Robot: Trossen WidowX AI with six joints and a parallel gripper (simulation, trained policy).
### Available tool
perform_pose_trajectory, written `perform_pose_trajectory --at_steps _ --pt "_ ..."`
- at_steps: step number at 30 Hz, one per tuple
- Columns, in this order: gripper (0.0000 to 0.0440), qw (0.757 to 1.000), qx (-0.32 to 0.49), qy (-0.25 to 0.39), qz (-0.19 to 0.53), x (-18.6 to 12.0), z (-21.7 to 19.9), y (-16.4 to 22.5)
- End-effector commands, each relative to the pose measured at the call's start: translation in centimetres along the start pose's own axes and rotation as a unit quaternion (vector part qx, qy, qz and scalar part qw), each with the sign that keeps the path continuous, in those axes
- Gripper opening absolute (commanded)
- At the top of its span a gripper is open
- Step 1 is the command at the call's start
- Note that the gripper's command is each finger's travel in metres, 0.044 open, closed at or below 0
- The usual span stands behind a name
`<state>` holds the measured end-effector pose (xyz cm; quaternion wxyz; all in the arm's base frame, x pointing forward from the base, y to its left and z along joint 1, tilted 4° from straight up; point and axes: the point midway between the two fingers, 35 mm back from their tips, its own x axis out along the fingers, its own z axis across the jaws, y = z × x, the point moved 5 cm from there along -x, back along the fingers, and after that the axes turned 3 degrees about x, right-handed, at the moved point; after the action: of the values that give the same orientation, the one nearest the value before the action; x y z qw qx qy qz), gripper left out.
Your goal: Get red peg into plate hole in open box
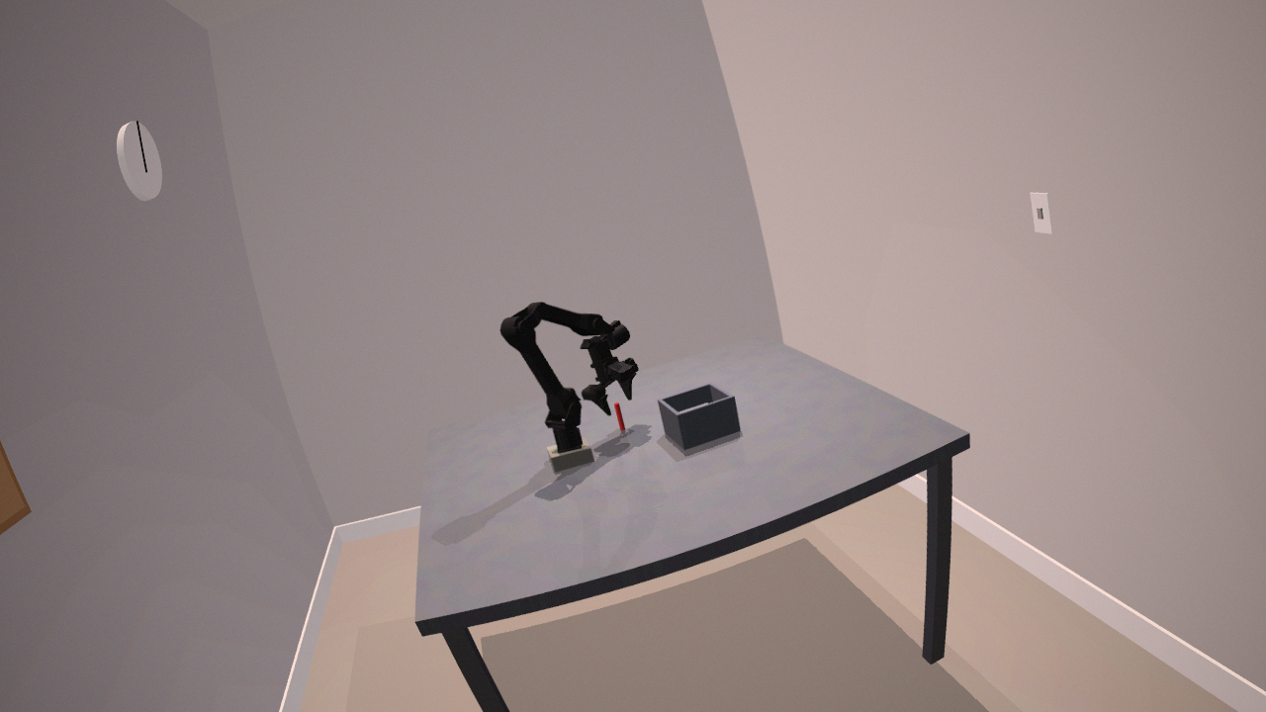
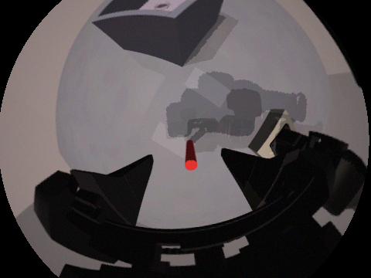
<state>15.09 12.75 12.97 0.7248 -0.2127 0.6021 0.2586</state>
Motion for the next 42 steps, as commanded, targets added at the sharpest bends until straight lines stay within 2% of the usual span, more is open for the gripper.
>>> perform_pose_trajectory --at_steps 1,6,8,24,33,42 --pt "0.044 1.0 0.019 -0.003 -0.005 2.1 -0.2 0.2" --pt "0.0433 0.999 0.039 -0.013 -0.004 3.9 -0.3 0.4" --pt "0.0405 0.999 0.049 -0.015 -0.002 4.4 -0.4 0.4" --pt "0.0 0.996 0.079 0.002 0.045 4.9 -0.5 0.2" --pt "0.0001 0.999 0.038 -0.031 0.004 2.0 1.0 -1.2" --pt "0.0 0.997 0.008 -0.062 -0.045 -2.2 2.9 -3.4"
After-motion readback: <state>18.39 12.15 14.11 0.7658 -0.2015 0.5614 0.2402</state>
